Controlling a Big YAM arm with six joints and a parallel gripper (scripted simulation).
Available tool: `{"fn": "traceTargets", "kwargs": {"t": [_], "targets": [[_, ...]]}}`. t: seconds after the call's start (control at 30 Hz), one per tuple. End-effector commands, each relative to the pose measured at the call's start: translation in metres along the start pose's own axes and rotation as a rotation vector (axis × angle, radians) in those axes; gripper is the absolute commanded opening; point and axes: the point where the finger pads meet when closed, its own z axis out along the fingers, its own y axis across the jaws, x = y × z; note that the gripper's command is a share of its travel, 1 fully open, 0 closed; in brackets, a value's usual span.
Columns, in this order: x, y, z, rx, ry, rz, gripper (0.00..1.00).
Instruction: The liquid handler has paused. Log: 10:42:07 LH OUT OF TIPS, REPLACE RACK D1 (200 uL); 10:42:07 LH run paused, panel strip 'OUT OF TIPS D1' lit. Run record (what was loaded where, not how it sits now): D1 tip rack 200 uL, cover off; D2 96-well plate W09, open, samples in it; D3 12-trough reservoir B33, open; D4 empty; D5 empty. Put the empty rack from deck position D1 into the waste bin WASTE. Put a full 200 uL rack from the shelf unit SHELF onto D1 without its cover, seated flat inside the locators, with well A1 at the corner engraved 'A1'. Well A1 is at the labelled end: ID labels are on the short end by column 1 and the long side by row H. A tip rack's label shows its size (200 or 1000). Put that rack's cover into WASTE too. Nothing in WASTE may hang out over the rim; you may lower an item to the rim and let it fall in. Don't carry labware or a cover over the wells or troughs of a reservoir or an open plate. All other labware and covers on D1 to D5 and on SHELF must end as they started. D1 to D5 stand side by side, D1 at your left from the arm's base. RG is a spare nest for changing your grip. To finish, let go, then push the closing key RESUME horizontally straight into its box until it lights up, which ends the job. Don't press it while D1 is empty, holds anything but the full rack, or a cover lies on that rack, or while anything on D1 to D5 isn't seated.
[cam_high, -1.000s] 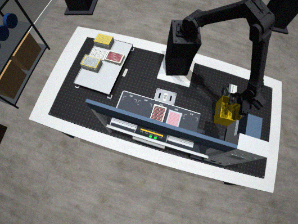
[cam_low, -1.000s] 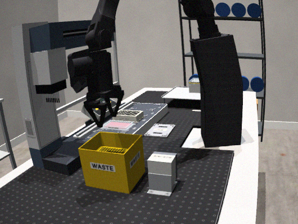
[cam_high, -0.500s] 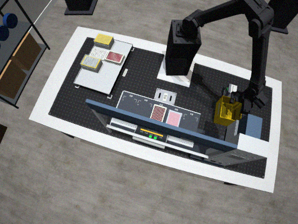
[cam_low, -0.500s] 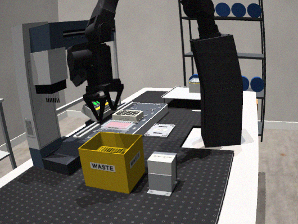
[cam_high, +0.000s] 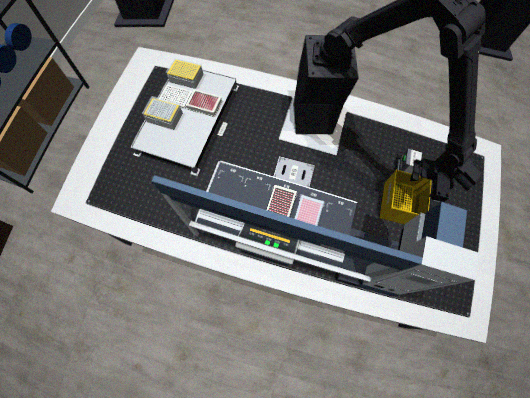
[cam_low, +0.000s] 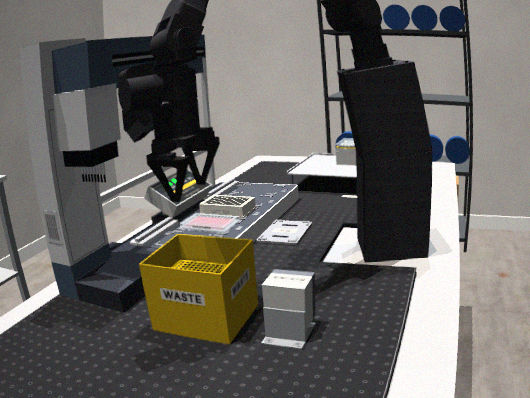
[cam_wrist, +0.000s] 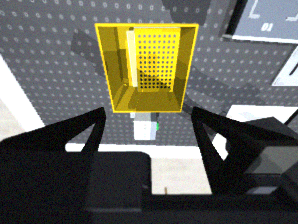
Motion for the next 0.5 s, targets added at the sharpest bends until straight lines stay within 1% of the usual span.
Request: {"fn": "traceTargets", "kwargs": {"t": [0.0, 0.07, 0.17, 0.3, 0.33, 0.37, 0.4, 0.47], "targets": [[-0.002, 0.009, -0.02, -0.02, -0.016, 0.007, 1.0], [0.0, 0.007, -0.022, -0.016, -0.013, 0.006, 1.0], [0.0, 0.01, -0.028, -0.019, -0.016, 0.005, 1.0], [0.001, 0.007, -0.03, -0.016, -0.014, 0.005, 1.0], [0.006, -0.003, -0.013, 0.021, 0.009, 0.006, 1.0], [0.004, 0.0, -0.02, 0.01, 0.002, 0.007, 1.0], [0.0, 0.005, -0.034, -0.012, -0.012, 0.009, 1.0], [-0.003, 0.012, -0.041, -0.025, -0.019, 0.007, 1.0]]}}
